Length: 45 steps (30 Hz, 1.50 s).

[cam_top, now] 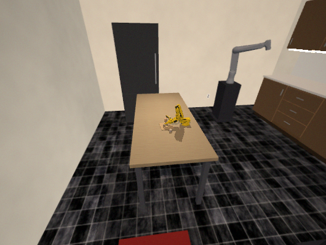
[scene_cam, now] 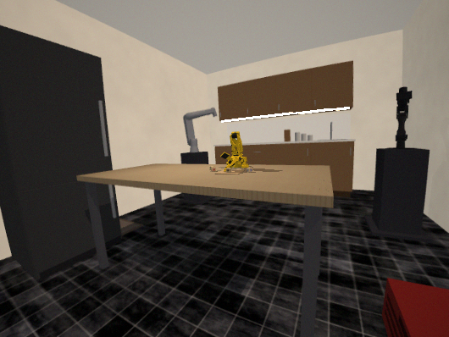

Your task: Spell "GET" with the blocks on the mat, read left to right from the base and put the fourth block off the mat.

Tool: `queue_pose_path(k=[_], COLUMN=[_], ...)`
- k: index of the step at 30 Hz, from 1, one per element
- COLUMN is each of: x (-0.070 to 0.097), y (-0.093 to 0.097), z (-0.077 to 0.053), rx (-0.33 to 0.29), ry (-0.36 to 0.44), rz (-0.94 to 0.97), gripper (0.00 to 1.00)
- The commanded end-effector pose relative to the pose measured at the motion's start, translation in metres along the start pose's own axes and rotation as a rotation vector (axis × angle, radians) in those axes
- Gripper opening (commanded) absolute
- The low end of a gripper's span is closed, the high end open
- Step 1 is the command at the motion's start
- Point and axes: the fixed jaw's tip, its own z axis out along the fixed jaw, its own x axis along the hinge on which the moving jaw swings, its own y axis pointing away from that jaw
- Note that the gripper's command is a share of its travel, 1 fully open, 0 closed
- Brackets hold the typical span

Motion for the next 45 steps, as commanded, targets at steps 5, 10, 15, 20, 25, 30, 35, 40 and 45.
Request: queue_pose_path(k=[5, 10, 15, 20, 25, 30, 35, 40, 45], x=[-0.004, -0.004, -0.005, -0.013, -0.032, -0.046, -0.054, -0.053, -0.053], y=[0.005, 0.005, 0.005, 0.012, 0.029, 0.041, 0.046, 0.045, 0.045], z=[-0.014, -0.014, -0.014, -0.014, -0.016, -0.019, -0.022, -0.024, -0.024], rx=[-0.024, -0.024, -0.026, -0.052, -0.102, -0.131, -0.161, -0.171, -0.172], ry=[-0.005, -0.005, -0.007, -0.025, -0.061, -0.082, -0.105, -0.113, -0.114], rz=[0.280, 0.280, 0.279, 0.275, 0.254, 0.234, 0.203, 0.188, 0.186], gripper=[0.33, 0.33, 0.33, 0.33, 0.33, 0.32, 0.32, 0.32, 0.32])
